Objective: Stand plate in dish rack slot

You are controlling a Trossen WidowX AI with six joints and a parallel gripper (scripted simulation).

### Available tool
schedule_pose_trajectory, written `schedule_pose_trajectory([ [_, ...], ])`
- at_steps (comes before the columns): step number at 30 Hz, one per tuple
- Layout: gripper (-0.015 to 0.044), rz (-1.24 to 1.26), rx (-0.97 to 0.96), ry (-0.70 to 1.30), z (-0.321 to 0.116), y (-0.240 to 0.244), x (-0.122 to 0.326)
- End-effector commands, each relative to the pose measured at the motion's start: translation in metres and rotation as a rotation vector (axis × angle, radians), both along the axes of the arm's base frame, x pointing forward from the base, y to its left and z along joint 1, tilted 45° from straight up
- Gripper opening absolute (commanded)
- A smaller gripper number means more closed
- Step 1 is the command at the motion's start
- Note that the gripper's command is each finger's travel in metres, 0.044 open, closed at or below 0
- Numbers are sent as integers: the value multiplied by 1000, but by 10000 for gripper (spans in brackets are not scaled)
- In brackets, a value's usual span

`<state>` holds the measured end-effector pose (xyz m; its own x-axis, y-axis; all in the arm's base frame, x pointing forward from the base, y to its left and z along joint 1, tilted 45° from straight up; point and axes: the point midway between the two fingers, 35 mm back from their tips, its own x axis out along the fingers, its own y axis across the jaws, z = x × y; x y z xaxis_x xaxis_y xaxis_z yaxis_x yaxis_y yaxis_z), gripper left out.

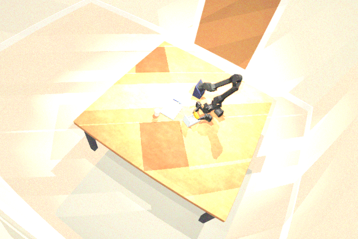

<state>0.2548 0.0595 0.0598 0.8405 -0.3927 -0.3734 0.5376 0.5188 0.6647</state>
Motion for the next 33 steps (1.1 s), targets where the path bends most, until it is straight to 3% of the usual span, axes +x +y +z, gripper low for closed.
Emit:
schedule_pose_trajectory([
  [1,53,0,0,0,0,0,0],
  [14,394,0,0,0,0,0,0],
  [21,400,-2,1,4,4,-3,1],
  [33,400,-6,-15,10,74,-72,-3],
])
